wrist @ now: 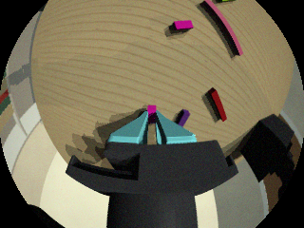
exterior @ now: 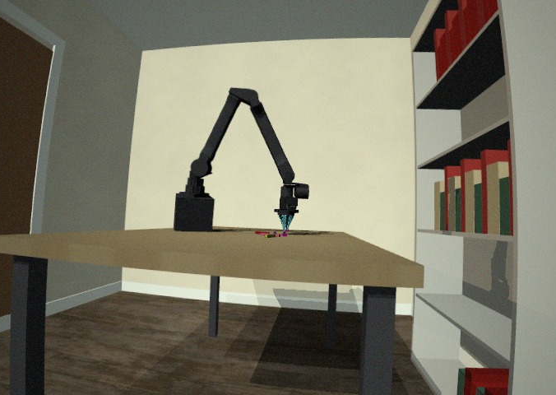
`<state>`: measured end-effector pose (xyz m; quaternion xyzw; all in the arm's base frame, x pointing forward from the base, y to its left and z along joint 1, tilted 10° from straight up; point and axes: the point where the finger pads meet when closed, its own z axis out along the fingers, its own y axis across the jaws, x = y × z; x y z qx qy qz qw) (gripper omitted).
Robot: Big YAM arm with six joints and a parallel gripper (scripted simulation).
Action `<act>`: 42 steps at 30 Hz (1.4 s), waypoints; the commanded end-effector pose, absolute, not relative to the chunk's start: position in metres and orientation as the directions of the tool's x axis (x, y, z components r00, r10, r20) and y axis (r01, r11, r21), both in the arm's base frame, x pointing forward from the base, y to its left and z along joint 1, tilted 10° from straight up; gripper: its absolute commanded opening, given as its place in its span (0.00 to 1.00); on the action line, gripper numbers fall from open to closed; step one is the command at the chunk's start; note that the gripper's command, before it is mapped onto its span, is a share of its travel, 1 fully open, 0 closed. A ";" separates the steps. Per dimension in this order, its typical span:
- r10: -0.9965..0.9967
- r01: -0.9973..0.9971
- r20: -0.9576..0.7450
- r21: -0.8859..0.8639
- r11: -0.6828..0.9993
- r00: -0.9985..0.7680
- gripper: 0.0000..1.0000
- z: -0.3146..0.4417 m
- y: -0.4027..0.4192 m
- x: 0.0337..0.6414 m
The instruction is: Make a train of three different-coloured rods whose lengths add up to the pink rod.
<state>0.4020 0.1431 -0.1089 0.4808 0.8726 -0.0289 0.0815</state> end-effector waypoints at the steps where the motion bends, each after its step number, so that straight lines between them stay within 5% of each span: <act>1: 0.837 0.844 -0.175 0.054 0.533 -0.518 0.04 -0.101 0.141 0.413; 42: 0.838 0.843 -0.177 0.066 0.534 -0.517 0.04 -0.096 0.141 0.413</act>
